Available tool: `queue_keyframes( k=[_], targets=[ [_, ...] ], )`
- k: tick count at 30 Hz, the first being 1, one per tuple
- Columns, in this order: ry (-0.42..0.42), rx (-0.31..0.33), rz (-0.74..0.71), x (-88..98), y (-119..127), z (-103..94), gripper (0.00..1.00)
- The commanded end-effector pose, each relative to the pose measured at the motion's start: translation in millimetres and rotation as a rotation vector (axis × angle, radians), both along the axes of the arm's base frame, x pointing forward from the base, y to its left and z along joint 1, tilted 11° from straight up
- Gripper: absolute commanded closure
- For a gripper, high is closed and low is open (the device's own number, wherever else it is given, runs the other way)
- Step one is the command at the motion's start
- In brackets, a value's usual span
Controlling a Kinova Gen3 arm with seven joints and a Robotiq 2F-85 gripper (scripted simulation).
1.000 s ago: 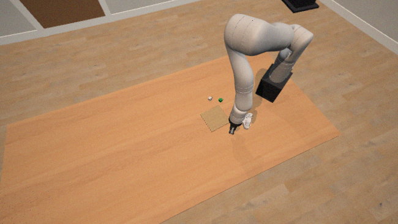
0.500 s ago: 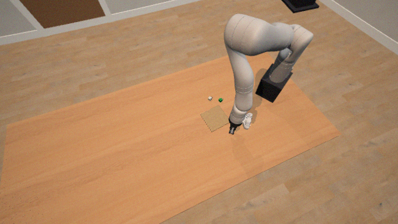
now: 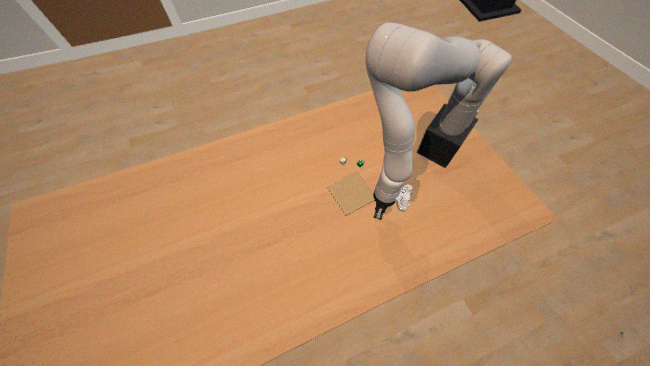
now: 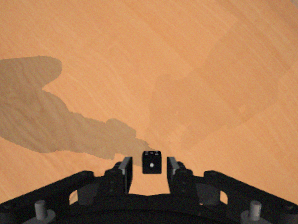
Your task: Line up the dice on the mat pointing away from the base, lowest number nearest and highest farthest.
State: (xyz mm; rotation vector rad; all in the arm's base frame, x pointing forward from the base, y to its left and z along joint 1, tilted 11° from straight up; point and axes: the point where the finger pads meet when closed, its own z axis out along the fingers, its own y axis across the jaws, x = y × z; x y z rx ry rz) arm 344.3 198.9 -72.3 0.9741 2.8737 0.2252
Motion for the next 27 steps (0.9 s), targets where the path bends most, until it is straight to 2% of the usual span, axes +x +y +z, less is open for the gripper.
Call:
queue_keyframes(
  k=[1,27],
  targets=[
    [-0.006,0.003,0.003,2.7,1.7,0.4,0.65],
    [-0.006,0.003,0.003,5.0,2.3,1.0,0.65]
  ],
)
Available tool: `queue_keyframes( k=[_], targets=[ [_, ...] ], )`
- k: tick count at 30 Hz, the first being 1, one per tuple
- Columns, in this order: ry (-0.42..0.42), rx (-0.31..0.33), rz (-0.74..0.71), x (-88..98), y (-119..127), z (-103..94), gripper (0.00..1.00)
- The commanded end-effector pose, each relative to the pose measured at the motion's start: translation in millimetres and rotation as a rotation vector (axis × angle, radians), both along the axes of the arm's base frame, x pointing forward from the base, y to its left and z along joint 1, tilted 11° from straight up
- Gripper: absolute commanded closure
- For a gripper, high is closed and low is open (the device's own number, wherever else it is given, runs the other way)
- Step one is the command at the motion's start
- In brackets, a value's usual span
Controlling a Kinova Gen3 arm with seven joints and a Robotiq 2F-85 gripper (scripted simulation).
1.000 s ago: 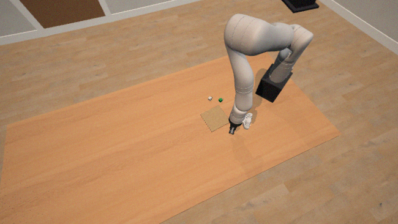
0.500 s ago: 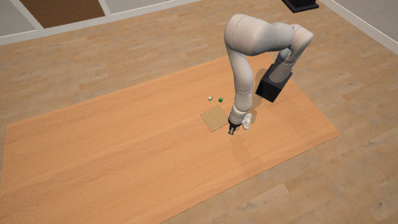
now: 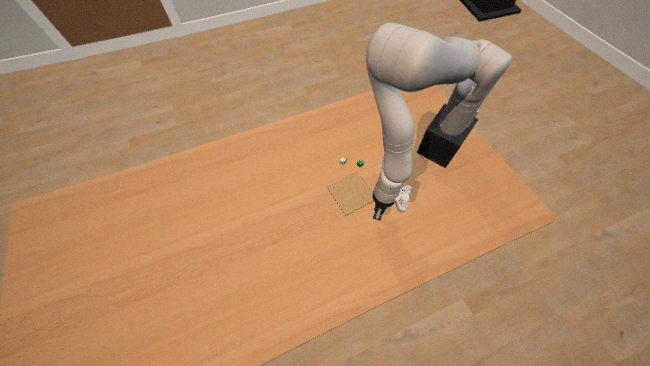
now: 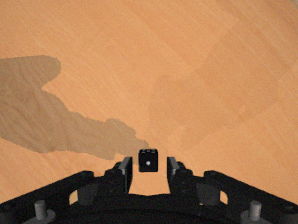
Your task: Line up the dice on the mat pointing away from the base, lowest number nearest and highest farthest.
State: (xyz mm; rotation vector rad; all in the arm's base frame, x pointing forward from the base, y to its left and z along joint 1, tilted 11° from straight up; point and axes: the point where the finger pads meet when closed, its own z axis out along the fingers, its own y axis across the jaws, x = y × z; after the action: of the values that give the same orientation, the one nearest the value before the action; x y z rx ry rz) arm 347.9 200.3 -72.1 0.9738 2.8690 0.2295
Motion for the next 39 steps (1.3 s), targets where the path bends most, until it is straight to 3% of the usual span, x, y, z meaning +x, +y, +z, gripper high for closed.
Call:
queue_keyframes(
  k=[1,39],
  targets=[
    [-0.002,0.001,0.004,1.4,0.8,0.7,0.65],
    [0.001,-0.001,0.005,-1.6,-1.1,0.2,0.65]
  ],
)
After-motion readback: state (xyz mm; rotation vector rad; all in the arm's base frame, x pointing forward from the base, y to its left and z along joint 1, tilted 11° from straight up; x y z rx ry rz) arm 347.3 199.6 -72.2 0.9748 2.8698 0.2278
